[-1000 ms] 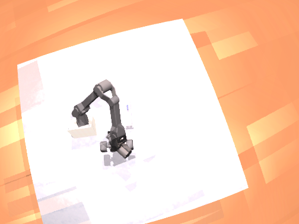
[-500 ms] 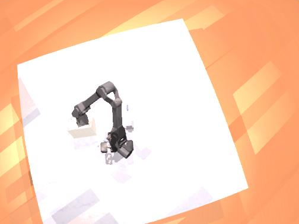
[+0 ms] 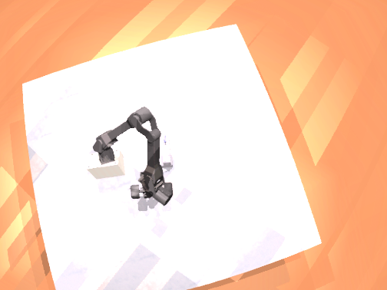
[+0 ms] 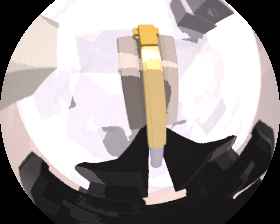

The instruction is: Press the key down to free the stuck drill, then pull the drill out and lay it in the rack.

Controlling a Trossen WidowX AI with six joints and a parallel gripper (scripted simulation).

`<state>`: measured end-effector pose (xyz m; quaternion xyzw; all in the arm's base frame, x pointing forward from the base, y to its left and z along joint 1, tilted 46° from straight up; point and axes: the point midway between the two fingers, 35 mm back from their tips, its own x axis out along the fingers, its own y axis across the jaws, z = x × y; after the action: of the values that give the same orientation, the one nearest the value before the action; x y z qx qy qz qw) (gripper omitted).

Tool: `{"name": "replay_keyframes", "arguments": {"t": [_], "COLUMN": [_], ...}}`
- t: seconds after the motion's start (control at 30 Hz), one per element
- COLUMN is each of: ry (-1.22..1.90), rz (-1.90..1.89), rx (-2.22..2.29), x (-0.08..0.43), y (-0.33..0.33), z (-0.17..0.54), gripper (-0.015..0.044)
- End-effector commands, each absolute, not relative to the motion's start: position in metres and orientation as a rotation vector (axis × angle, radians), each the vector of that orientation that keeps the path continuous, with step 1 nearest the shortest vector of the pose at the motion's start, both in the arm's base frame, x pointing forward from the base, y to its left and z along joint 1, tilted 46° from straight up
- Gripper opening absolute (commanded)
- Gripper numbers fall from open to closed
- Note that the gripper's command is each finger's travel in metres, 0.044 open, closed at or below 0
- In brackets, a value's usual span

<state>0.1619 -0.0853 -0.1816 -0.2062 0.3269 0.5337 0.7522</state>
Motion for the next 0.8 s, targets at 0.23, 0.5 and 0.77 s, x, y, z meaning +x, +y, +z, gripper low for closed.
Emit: {"name": "replay_keyframes", "arguments": {"t": [0.23, 0.5, 0.77], "ry": [0.714, 0.714, 0.714], "rz": [1.165, 1.165, 1.162], "rx": [-0.45, -0.45, -0.444], "x": [0.162, 0.162, 0.152], "y": [-0.086, -0.086, -0.109], "z": [-0.181, -0.181, -0.154], "gripper": [0.0236, 0.044, 0.044]}}
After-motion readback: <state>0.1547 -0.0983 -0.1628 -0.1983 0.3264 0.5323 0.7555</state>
